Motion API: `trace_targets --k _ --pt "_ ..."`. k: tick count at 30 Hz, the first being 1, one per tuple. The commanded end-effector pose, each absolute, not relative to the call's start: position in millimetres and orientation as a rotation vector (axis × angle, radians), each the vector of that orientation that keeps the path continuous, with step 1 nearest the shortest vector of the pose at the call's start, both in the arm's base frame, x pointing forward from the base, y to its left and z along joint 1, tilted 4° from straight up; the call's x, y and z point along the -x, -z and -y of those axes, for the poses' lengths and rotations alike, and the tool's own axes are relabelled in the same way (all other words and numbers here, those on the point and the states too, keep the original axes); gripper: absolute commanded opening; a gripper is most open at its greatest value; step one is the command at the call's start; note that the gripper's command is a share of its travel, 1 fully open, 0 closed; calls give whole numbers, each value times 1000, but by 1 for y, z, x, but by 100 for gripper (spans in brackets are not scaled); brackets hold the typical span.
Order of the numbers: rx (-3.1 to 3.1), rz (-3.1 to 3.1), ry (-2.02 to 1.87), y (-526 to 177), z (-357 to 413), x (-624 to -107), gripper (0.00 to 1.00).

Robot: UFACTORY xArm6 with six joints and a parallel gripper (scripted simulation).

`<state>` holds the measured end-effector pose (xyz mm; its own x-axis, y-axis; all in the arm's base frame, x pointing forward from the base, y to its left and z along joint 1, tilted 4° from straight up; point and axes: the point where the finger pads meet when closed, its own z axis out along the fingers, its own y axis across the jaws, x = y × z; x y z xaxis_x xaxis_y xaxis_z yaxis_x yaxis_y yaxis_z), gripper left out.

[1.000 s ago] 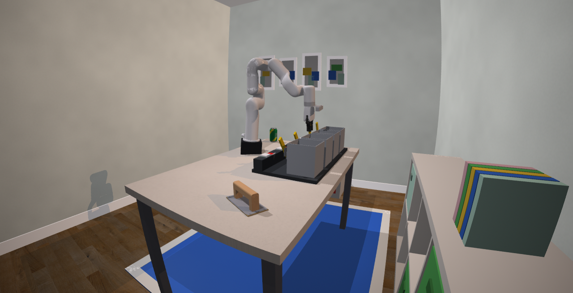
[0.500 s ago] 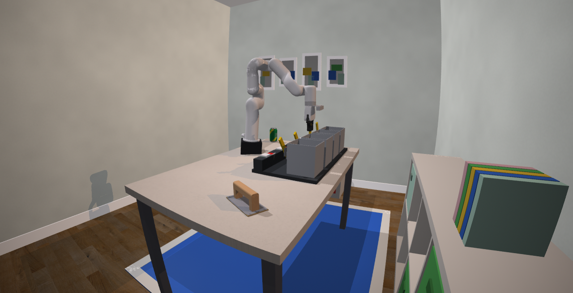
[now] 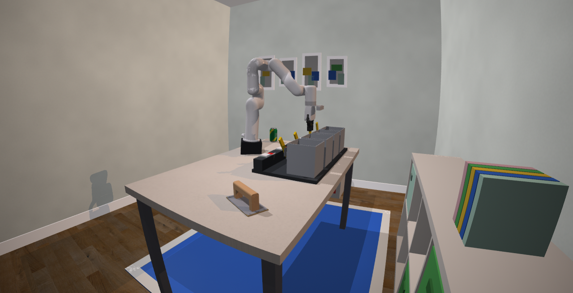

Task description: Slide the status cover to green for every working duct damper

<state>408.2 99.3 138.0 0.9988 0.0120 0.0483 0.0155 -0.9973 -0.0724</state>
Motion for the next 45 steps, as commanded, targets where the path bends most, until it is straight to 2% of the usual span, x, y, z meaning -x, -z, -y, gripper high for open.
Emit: trace_targets --k 1,11,12,14,15,17,18,20,21,23,24,45 --pt "3068 21 79 -139 -99 -409 19" --pt "3068 21 79 -139 -99 -409 19" --pt "3068 21 79 -139 -99 -409 23" --pt "3068 21 79 -139 -99 -409 23" --pt "3068 21 79 -139 -99 -409 27" --pt "3068 21 79 -139 -99 -409 27" --pt "3068 21 79 -139 -99 -409 31" --pt "3068 21 79 -139 -99 -409 31" --pt "3068 21 79 -139 -99 -409 35" --pt "3068 21 79 -139 -99 -409 35" --pt "3068 21 79 -139 -99 -409 39" --pt "3068 21 79 -147 -99 -409 39"
